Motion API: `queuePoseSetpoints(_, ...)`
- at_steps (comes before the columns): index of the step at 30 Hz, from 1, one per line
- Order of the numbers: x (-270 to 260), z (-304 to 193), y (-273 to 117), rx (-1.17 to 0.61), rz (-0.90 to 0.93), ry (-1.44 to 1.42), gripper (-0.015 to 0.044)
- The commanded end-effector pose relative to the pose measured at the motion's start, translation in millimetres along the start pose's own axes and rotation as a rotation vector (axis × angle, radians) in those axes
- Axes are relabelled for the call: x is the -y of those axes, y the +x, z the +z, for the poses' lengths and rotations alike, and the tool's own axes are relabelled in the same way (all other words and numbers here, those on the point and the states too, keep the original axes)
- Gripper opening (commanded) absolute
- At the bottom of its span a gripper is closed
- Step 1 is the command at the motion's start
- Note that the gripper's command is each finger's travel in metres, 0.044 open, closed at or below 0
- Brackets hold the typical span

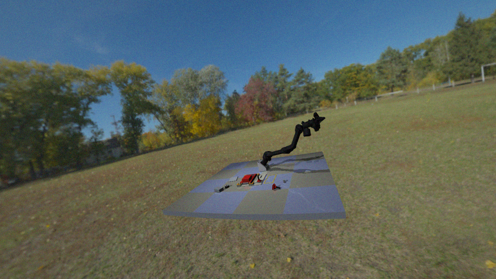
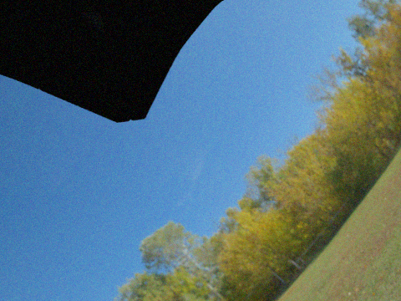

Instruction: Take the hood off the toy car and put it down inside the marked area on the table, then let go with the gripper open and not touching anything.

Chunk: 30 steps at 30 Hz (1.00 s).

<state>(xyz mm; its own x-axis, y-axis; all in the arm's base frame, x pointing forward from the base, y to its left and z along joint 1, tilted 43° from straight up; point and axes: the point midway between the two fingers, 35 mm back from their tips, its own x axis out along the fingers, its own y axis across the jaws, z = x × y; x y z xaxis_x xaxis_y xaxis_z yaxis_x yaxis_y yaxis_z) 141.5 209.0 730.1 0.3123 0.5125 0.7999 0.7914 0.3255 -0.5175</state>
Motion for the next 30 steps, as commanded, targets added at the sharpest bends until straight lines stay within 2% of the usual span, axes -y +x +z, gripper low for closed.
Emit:
queuePoseSetpoints(1,1.2,-0.6,-0.5,-0.002,-0.002,0.001,0.0026)
queuePoseSetpoints(10,68.4,-31.2,-28.5,-0.101,-0.139,0.034,0.0263)
queuePoseSetpoints(17,142.0,-67.6,-66.3,-0.211,-0.328,0.007,0.0440)
queuePoseSetpoints(30,237.4,-170.7,-169.3,-0.537,-0.619,0.051,0.0440)
